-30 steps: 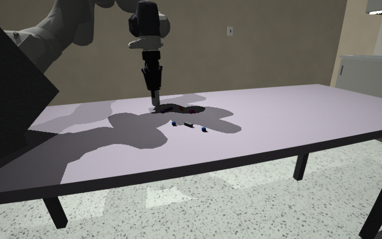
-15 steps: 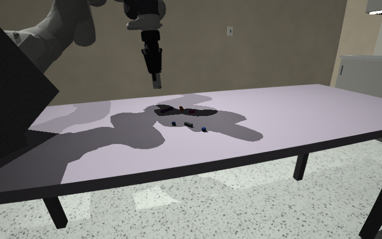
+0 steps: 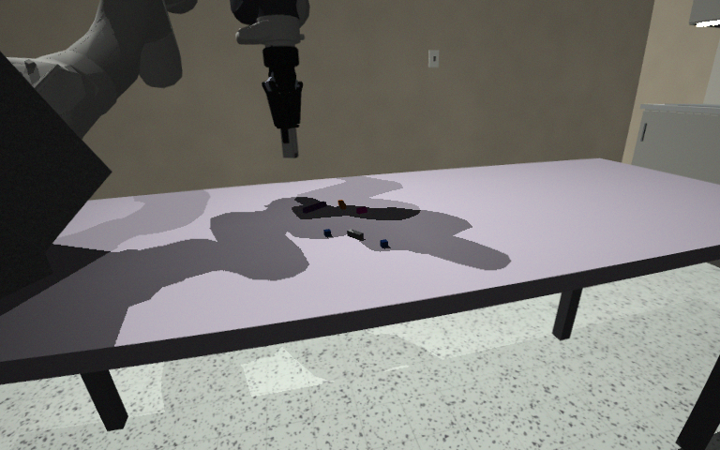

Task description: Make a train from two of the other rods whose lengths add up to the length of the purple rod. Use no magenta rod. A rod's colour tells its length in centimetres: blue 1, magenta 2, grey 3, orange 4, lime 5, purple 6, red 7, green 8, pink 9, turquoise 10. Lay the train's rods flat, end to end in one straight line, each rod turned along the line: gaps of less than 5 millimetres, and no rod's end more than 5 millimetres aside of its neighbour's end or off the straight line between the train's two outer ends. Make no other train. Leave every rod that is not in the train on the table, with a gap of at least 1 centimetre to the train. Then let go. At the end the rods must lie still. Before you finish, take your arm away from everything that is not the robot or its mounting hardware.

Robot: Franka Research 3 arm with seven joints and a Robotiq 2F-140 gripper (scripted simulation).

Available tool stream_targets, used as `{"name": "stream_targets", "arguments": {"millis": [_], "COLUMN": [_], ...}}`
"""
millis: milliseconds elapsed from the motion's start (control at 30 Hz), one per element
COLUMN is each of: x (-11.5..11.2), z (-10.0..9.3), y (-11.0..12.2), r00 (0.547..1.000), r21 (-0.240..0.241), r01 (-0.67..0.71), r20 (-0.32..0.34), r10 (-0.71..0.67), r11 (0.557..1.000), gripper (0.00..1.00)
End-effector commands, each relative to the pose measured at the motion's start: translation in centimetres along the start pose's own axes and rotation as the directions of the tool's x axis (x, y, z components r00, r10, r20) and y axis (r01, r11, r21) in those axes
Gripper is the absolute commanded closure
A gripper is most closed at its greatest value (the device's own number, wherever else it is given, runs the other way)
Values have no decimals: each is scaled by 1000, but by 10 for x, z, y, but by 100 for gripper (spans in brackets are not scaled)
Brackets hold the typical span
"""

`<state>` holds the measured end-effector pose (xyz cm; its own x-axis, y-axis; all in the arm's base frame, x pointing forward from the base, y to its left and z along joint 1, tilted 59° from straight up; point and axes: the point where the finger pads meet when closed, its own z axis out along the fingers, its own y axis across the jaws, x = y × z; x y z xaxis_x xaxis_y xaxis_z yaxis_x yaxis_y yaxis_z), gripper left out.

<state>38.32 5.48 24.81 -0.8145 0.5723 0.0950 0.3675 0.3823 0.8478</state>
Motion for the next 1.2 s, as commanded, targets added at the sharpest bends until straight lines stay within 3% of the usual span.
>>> {"name": "stream_targets", "arguments": {"millis": [0,133,267,700,1167], "x": [-1,-12,-46,-68,-105], "z": [-1,-1,-1,0,0], "y": [0,-5,-27,-48,-97], "r00": [1000,999,987,971,924], "r21": [-3,-12,-30,-32,-17], "r01": [-9,33,159,240,381], "r20": [-10,-14,-16,-11,-5], "r10": [9,-33,-159,-241,-381], "r11": [1000,999,987,970,924], "gripper": [97,97,97,97,97]}}
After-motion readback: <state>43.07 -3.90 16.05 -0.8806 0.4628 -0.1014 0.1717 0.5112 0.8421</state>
